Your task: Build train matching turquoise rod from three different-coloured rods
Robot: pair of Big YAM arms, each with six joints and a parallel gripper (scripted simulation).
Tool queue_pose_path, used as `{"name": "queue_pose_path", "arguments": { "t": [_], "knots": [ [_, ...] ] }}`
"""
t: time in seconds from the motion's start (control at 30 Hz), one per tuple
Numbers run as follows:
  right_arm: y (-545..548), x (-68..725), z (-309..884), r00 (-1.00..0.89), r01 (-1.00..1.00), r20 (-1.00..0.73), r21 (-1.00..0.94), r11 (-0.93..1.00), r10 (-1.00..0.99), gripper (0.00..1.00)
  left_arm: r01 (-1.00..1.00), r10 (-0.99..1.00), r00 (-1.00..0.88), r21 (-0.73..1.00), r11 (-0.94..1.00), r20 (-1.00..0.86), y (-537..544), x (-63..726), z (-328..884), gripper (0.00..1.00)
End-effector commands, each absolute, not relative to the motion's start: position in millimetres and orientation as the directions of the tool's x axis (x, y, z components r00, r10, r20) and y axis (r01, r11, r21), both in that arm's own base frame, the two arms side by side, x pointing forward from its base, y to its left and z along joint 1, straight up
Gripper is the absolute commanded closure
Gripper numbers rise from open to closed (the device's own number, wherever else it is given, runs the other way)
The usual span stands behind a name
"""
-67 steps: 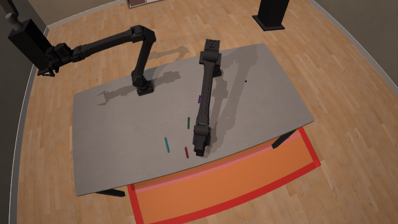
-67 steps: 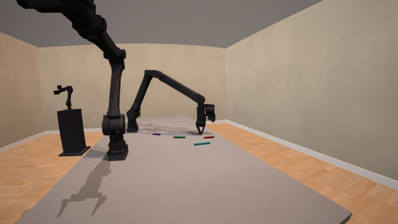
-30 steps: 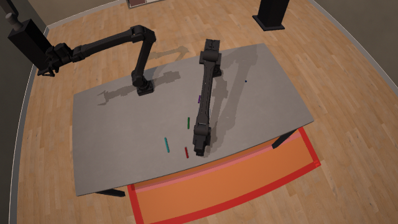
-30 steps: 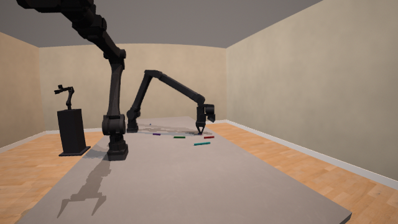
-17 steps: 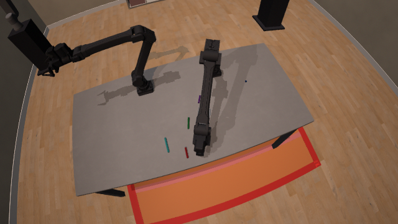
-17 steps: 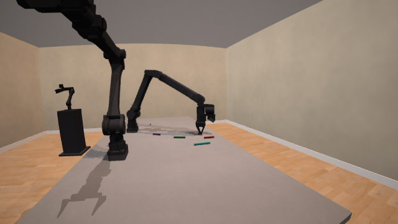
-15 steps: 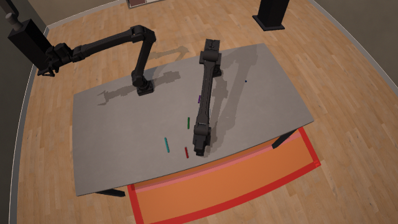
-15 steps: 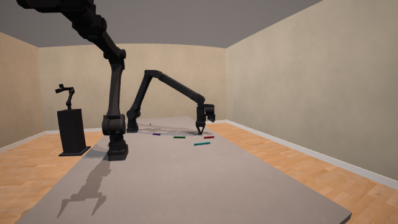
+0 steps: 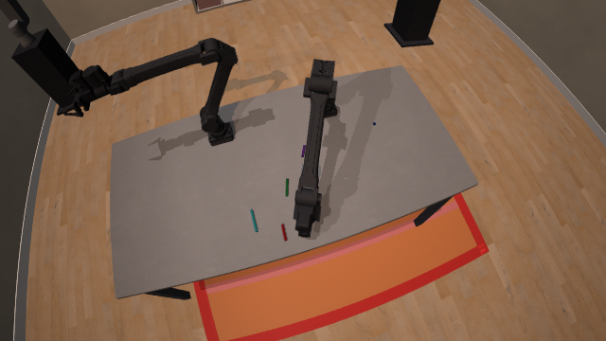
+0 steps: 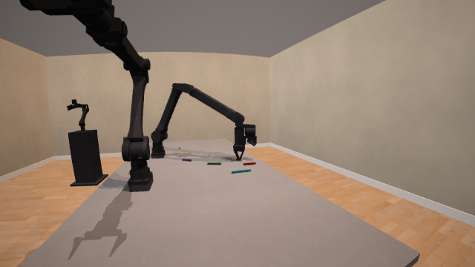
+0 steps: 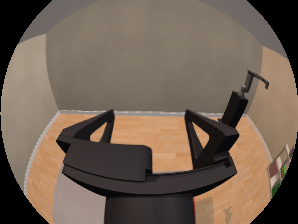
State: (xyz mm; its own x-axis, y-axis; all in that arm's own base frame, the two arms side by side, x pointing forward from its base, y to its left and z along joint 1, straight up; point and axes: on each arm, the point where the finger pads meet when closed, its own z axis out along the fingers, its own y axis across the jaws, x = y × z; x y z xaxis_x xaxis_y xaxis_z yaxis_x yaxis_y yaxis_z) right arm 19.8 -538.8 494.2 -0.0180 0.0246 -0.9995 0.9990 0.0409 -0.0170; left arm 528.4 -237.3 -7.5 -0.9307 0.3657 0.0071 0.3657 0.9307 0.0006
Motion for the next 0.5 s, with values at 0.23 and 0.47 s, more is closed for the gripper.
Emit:
{"name": "queue_pose_path", "arguments": {
  "t": [0.23, 0.47],
  "knots": [
    [-544.6, 17.1, 500.5, 0.000, 0.999, -1.000, 0.000, 0.032, 0.000, 0.00, 0.357, 0.357, -0.933, -0.004, 0.934, -0.056, -247.8, 538.8, 19.9, 0.77],
    [-544.6, 17.1, 500.5, 0.000, 0.999, -1.000, 0.000, 0.032, 0.000, 0.00, 0.357, 0.357, -0.933, -0.004, 0.934, -0.056, -247.8, 538.9, 20.0, 0.77]
  ]
}}
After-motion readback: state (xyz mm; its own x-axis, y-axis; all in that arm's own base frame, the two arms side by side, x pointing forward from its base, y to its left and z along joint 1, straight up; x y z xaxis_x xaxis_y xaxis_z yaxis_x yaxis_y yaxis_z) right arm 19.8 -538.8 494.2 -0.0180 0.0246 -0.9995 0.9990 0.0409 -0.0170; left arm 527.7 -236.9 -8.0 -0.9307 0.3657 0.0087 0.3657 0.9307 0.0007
